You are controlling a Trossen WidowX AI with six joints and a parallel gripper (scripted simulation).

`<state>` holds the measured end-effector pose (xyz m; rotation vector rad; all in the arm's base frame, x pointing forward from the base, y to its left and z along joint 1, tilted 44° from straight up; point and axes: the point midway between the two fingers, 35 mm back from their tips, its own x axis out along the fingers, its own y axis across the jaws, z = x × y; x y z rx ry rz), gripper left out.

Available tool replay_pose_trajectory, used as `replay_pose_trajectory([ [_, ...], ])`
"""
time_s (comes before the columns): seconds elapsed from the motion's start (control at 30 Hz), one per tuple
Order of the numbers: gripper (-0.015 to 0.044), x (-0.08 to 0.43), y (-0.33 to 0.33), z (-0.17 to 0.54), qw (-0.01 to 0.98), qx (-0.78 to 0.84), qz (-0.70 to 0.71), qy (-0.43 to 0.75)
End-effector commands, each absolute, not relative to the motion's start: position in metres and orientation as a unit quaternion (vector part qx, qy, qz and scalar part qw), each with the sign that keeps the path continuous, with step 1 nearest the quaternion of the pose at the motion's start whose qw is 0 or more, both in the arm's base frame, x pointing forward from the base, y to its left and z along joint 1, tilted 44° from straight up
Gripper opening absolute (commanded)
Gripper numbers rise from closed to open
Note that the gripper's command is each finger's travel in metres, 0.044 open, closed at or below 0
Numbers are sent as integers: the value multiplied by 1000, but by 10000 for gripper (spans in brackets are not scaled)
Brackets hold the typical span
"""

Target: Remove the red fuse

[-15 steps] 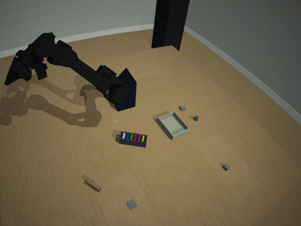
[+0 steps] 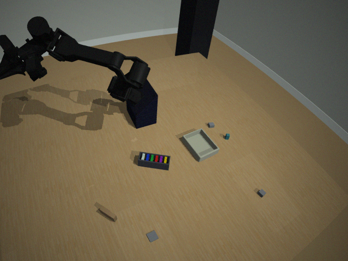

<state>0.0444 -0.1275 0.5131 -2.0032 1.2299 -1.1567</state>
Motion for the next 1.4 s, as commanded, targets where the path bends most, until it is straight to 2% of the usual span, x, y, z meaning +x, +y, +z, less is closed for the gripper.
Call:
replay_pose_trajectory([
  [0.0,61,18,-147,515,375,-690,-498,368],
  [0.3,61,0,-232,480,644,-474,-568,193],
  [0.47,61,25,-281,438,756,-316,-555,144],
  [0.63,61,73,-318,384,829,-152,-519,139],
  [0.8,61,136,-331,322,862,-3,-476,175],
  [0.97,61,199,-316,260,862,103,-433,243],
  [1.37,61,305,-203,130,785,189,-394,440],
])
